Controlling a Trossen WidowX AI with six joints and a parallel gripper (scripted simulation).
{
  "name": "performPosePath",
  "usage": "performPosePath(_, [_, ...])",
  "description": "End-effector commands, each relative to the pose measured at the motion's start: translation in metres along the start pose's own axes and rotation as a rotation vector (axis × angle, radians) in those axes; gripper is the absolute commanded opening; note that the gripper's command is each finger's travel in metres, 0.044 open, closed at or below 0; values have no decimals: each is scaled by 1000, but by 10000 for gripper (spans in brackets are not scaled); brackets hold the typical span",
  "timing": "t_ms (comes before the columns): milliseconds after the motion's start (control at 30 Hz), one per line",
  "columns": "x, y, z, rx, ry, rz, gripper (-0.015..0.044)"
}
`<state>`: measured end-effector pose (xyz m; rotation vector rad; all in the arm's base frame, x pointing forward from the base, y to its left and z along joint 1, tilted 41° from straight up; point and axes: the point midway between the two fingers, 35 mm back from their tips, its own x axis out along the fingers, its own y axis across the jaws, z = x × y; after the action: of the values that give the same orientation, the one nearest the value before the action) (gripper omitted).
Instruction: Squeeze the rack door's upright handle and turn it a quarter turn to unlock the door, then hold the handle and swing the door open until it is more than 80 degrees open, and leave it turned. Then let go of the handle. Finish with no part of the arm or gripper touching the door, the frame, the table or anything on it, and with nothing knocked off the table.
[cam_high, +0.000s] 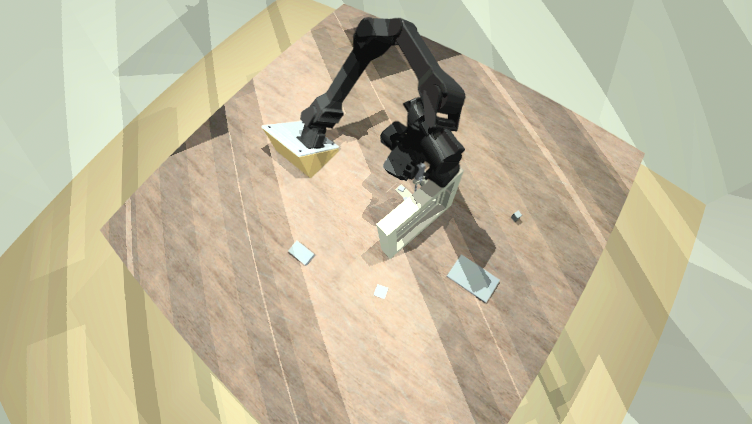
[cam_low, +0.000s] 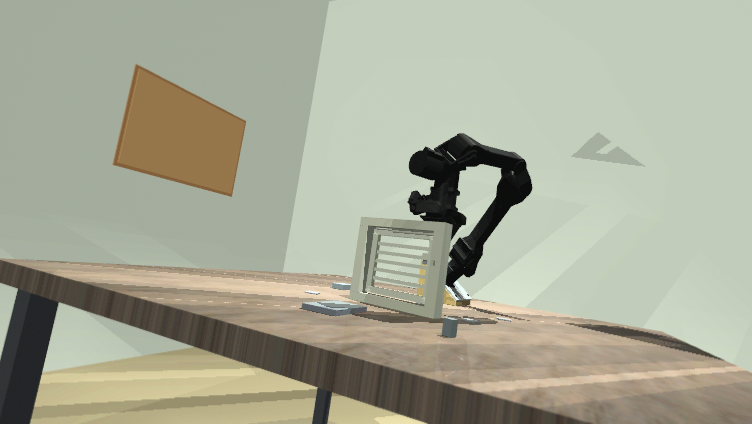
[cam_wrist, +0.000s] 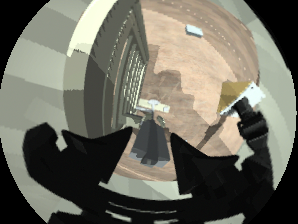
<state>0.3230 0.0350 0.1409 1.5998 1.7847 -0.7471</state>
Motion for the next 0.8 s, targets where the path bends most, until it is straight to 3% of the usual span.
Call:
performPosePath(0, [0,0,0,274,3,2,289])
performPosePath(300, [0,0,0,282,3,2,289])
performPosePath(567, [0,0,0,282,3,2,79])
performPosePath(767, [0,0,0,282,3,2,39])
